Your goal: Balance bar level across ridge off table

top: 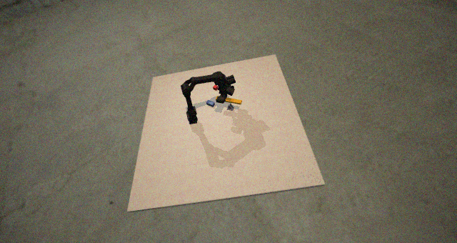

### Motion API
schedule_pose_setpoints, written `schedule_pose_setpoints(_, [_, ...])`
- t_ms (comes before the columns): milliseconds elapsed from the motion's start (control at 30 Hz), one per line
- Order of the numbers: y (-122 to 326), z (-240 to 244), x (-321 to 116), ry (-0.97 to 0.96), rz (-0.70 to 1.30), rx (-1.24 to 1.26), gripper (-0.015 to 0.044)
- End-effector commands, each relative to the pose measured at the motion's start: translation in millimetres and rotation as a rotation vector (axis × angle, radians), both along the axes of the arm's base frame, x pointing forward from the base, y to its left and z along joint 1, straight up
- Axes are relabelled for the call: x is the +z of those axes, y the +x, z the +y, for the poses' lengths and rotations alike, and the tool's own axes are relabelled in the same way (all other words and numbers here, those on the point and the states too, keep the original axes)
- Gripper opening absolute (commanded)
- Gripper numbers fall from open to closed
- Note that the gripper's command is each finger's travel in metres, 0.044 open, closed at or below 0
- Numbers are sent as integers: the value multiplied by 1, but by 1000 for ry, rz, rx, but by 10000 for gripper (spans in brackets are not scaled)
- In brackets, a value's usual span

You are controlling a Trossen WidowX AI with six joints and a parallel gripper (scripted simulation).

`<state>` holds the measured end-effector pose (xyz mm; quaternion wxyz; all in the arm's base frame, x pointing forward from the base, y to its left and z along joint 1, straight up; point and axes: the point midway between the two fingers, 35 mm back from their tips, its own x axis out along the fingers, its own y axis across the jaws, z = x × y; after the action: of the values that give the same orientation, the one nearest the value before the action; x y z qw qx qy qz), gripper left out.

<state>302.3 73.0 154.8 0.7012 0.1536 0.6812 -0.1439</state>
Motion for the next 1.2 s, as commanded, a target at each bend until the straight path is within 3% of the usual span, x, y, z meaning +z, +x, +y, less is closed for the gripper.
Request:
schedule_pose_setpoints(0, [0, 2, -5, 1, -1, -4, 0])
schedule_pose_setpoints(633, [1, 2, -36, 1, -1, -5, 0])
schedule_pose_setpoints(1167, [1, 2, -37, 1, -1, -5, 0])
